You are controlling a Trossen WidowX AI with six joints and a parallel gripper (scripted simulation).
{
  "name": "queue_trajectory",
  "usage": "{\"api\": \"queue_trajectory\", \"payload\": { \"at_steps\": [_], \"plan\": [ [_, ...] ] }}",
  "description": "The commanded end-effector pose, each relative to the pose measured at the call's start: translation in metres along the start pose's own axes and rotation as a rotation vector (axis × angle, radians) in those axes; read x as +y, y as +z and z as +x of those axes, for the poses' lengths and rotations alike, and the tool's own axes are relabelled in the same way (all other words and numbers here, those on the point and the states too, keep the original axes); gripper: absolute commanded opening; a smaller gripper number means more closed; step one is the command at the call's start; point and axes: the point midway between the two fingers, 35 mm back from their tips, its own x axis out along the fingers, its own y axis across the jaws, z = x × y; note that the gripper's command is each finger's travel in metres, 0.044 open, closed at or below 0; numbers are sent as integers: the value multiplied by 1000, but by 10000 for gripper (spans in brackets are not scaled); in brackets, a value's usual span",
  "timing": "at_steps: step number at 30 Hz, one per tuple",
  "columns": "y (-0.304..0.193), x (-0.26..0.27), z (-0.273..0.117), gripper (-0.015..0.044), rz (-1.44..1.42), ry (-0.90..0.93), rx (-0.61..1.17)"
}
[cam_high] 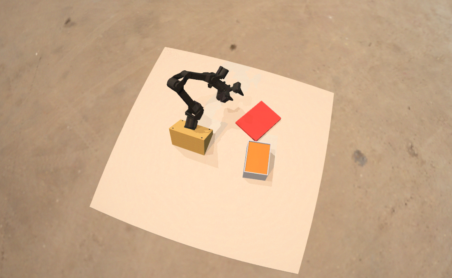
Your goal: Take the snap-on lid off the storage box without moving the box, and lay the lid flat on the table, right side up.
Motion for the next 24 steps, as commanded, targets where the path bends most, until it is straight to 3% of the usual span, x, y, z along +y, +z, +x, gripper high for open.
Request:
{"api": "queue_trajectory", "payload": {
  "at_steps": [1, 24],
  "plan": [
    [-3, 7, -10, 440, 0, 3, 11],
    [0, 6, -10, 440, 0, 3, 10]
  ]
}}
